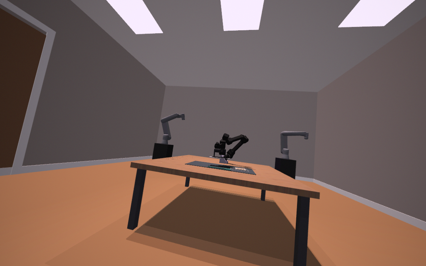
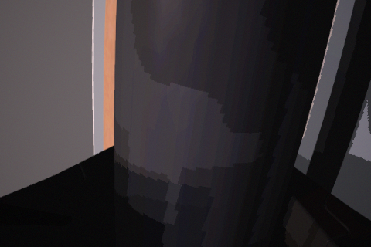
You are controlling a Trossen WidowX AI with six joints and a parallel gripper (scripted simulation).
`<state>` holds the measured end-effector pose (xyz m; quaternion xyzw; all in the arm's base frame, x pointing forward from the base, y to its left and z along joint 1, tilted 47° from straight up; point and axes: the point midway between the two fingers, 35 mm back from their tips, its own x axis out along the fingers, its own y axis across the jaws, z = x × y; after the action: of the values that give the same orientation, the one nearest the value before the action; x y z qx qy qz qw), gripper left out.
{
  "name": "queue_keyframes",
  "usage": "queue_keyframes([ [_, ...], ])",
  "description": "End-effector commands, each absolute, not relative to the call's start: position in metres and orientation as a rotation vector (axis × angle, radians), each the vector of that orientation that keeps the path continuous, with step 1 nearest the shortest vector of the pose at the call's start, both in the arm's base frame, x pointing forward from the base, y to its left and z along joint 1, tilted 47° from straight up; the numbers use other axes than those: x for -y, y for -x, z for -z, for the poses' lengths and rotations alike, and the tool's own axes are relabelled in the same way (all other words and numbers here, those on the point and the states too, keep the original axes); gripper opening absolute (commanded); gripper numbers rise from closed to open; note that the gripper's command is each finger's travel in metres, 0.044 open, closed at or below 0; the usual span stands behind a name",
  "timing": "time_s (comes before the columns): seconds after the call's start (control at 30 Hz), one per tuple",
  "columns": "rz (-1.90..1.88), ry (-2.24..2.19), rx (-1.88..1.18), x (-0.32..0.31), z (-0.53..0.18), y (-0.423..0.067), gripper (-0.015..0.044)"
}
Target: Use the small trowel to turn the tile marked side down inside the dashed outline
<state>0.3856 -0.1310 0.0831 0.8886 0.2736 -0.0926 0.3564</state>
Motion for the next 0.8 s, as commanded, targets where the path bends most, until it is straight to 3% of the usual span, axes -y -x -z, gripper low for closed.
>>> queue_keyframes([
  [0.0, 0.239, -2.294, -0.706, 0.131, -0.083, -0.386, 0.0],
  [0.23, 0.262, -2.309, -0.707, 0.132, -0.081, -0.387, 0.0],
  [0.77, 0.854, -2.575, -0.6, 0.173, -0.023, -0.409, 0.0],
])
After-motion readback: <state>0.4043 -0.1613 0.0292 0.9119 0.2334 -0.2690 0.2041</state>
